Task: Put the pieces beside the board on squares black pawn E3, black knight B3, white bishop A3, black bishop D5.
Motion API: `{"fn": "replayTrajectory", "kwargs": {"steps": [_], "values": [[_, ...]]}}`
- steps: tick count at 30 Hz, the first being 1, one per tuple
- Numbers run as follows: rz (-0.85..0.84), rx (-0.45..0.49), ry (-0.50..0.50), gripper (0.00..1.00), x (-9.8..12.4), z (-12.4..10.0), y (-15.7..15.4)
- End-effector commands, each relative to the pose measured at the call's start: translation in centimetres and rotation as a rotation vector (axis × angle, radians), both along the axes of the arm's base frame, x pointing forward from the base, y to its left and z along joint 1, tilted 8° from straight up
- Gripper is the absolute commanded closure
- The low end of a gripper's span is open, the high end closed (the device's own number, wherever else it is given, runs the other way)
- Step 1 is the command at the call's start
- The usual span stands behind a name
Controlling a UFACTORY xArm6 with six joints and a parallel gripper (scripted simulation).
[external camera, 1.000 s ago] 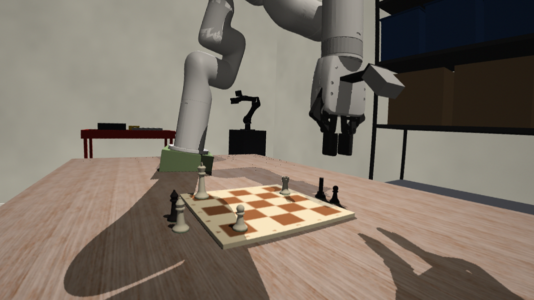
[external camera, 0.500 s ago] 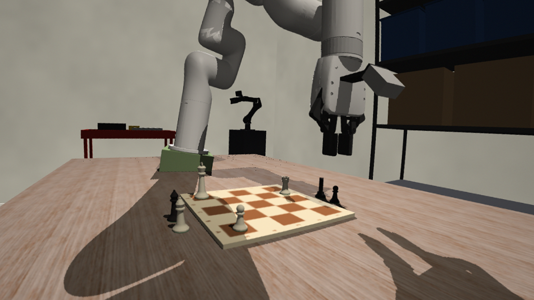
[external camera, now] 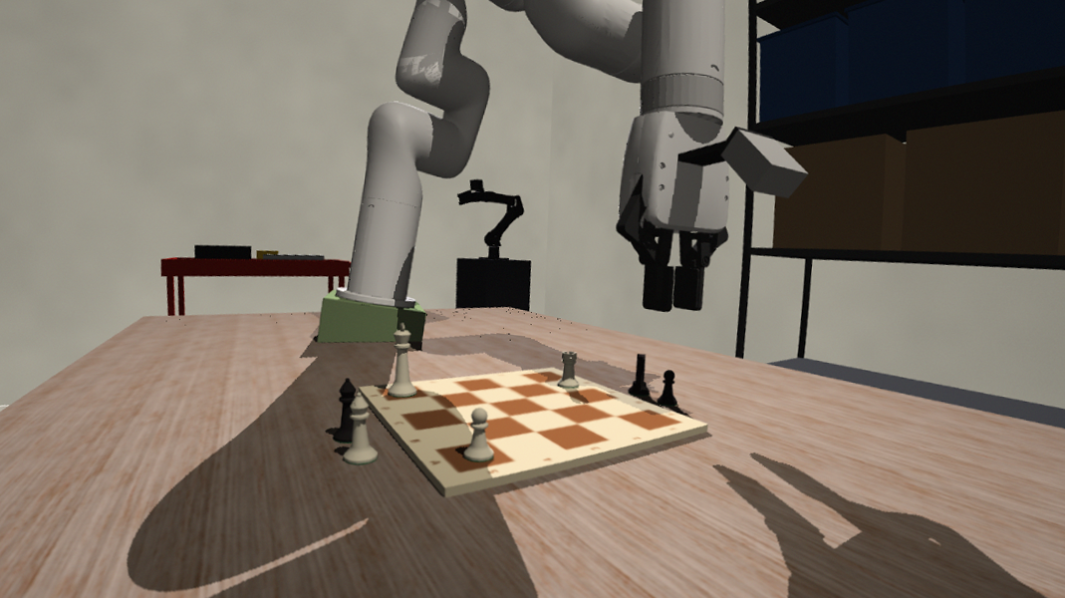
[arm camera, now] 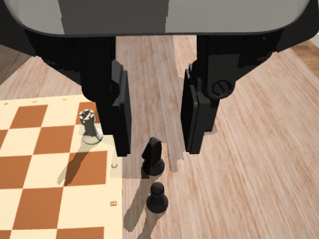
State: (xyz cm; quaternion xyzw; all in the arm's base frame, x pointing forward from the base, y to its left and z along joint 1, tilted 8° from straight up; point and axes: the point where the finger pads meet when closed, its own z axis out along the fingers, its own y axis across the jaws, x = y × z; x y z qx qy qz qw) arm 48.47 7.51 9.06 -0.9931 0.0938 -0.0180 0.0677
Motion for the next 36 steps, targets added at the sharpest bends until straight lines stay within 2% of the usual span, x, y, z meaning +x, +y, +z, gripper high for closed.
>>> {"fn": "replayTrajectory", "kwargs": {"steps": [1,14,36], "values": [[0.000,0.000,-0.004,0.66,0.1,0.1,0.0],[0.000,0.000,-0.004,0.66,0.2,-0.8,0.1],[0.000,0.000,-0.004,0.66,0.4,-3.8,0.5]]}}
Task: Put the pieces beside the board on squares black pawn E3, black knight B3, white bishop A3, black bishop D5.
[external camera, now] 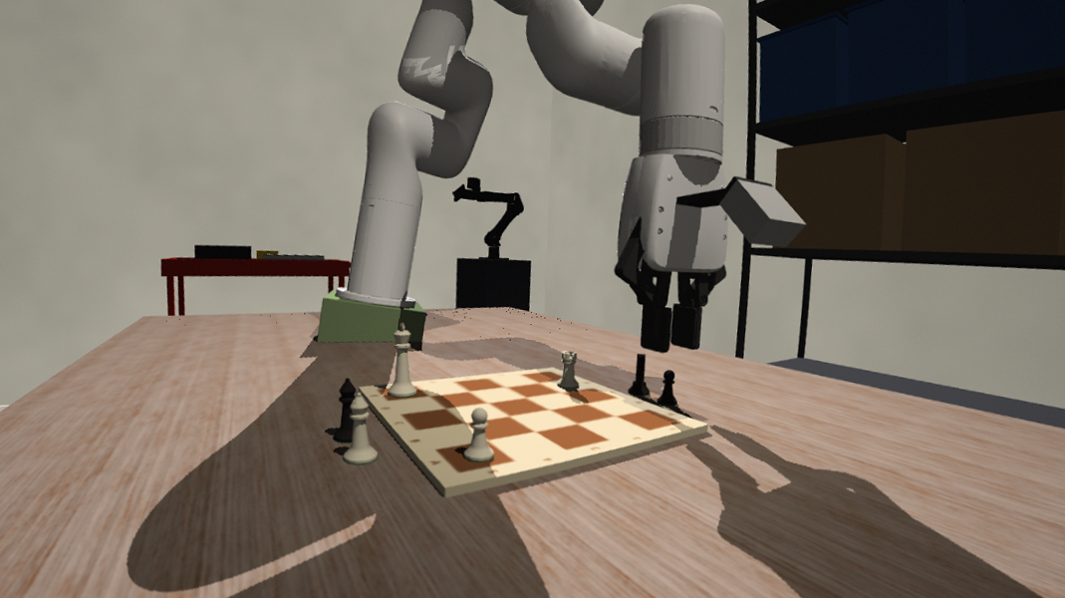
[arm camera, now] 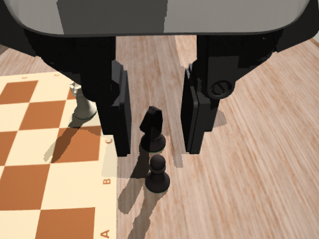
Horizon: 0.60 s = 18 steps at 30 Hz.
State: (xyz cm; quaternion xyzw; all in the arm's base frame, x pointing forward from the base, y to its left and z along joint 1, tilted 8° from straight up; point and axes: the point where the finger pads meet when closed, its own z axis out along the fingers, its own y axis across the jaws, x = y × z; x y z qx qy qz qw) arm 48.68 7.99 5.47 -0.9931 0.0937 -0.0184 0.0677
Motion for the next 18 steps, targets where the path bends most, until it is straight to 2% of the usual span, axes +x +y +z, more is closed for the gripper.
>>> {"fn": "replayTrajectory", "kwargs": {"steps": [1,18], "values": [[0.000,0.000,-0.004,0.66,0.16,-0.39,0.07],[0.000,0.000,-0.004,0.66,0.21,-1.33,0.20]]}}
